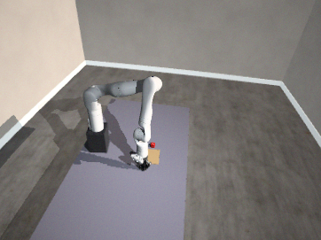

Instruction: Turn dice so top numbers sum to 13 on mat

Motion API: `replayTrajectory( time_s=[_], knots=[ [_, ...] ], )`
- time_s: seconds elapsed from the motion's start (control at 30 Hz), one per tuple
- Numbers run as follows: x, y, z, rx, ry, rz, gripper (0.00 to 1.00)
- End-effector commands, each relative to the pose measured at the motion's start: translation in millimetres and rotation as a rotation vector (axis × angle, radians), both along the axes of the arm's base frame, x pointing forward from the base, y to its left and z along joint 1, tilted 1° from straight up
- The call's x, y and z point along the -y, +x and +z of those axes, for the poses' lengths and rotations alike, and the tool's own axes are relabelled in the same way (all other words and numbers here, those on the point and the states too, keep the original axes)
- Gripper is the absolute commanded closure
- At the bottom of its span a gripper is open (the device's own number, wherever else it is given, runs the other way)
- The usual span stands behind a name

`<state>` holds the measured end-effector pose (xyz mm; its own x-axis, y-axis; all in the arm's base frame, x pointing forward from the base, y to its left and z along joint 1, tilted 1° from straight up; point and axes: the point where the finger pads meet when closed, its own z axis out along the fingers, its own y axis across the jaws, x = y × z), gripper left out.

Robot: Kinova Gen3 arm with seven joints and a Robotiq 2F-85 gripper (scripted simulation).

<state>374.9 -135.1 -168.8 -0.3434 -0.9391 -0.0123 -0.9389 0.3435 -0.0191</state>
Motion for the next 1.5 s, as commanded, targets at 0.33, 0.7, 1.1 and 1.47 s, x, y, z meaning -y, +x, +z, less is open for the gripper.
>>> replayTrajectory(
  time_s=[0.33, 0.7, 1.1, 1.47],
  knots=[
    [0.3, 0.5, 0.5, 0.001, 0.0, 0.0, 0.54],
    [0.3, 0.5, 0.5, 0.001, 0.0, 0.0, 0.54],
    [0.3, 0.5, 0.5, 0.001, 0.0, 0.0, 0.74],
    [0.3, 0.5, 0.5, 0.001, 0.0, 0.0, 0.74]
  ],
)
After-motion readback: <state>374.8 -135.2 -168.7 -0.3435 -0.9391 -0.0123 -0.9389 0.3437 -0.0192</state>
